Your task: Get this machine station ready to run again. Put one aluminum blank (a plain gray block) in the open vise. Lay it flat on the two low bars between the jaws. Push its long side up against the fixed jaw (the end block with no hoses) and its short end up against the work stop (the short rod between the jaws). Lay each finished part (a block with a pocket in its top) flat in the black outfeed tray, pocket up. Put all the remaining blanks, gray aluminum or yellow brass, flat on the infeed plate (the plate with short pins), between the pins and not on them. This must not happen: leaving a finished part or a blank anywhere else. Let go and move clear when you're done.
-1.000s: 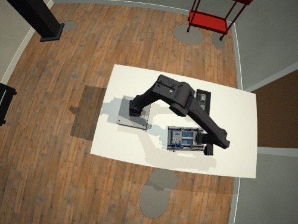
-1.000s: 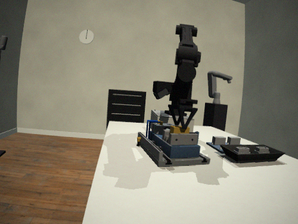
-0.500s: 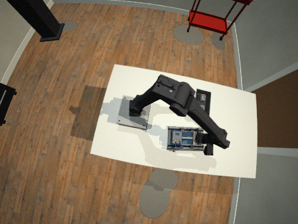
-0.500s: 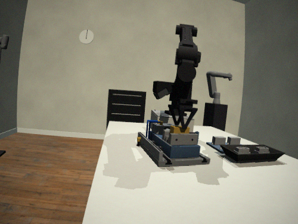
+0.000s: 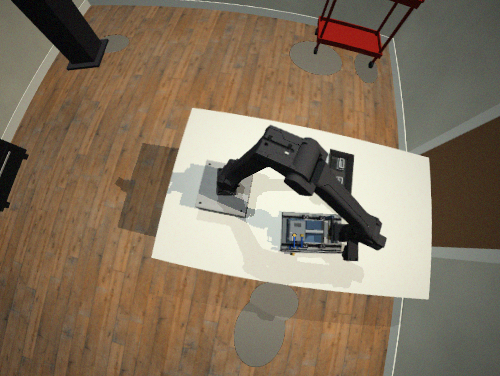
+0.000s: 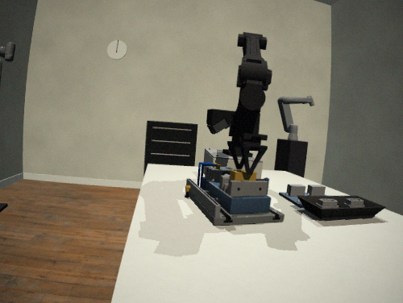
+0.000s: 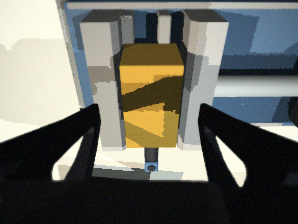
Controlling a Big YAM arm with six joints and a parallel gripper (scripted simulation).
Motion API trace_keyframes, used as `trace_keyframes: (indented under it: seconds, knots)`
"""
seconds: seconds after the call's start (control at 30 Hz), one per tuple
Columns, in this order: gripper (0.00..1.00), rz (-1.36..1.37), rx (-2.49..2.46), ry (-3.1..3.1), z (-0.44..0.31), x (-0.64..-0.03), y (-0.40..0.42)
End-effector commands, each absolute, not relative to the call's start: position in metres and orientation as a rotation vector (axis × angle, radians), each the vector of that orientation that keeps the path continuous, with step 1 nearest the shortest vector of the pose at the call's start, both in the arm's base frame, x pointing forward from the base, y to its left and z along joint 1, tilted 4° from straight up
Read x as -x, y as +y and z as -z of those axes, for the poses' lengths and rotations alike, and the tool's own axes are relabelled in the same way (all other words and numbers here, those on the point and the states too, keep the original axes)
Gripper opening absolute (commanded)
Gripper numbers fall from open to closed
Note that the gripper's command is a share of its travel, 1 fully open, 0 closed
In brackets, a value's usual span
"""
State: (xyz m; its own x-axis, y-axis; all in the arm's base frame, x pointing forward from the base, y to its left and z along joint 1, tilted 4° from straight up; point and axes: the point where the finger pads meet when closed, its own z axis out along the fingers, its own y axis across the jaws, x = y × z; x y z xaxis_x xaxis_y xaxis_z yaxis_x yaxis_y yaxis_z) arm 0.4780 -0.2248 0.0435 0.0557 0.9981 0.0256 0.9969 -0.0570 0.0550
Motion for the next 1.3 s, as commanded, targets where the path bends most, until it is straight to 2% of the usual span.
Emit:
trace_keyframes:
  seconds: [0.0, 1.27]
  knots:
    - [0.64, -0.115, -2.245, 2.095, -0.0557, -0.4996, -0.2377]
    - [0.64, -0.112, -2.249, 2.097, -0.0554, -0.4950, -0.2368]
